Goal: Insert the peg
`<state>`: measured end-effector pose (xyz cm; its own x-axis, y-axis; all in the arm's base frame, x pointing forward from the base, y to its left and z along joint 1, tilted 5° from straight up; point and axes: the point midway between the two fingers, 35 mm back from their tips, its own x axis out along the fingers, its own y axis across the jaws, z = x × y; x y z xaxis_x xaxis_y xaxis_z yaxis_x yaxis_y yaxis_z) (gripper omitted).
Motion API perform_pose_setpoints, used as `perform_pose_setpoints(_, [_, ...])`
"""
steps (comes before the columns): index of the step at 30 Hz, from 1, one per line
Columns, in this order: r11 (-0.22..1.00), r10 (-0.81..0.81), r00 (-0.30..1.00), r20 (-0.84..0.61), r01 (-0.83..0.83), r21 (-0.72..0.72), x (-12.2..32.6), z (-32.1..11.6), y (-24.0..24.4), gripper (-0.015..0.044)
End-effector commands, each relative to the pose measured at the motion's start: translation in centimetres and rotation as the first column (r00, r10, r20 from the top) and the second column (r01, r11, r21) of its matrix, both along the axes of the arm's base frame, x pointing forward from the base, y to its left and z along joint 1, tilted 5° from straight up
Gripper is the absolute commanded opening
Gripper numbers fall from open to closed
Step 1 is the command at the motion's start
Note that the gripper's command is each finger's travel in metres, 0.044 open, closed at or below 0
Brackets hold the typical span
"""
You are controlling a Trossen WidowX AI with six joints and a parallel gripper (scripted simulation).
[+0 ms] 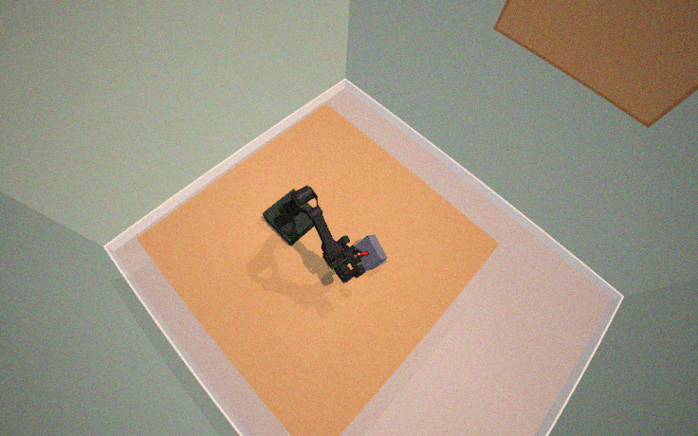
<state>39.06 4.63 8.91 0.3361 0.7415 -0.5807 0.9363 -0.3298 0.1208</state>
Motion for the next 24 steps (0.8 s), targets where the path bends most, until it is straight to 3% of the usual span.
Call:
perform_pose_setpoints(1, [1.000,-0.001,1.000,-0.004,0.001,-0.001,0.08,-0.22,0.22,0.0000])
perform_pose_setpoints(24, [1.000,0.002,1.000,-0.001,-0.002,0.001,0.25,-0.46,0.65,0.0000])
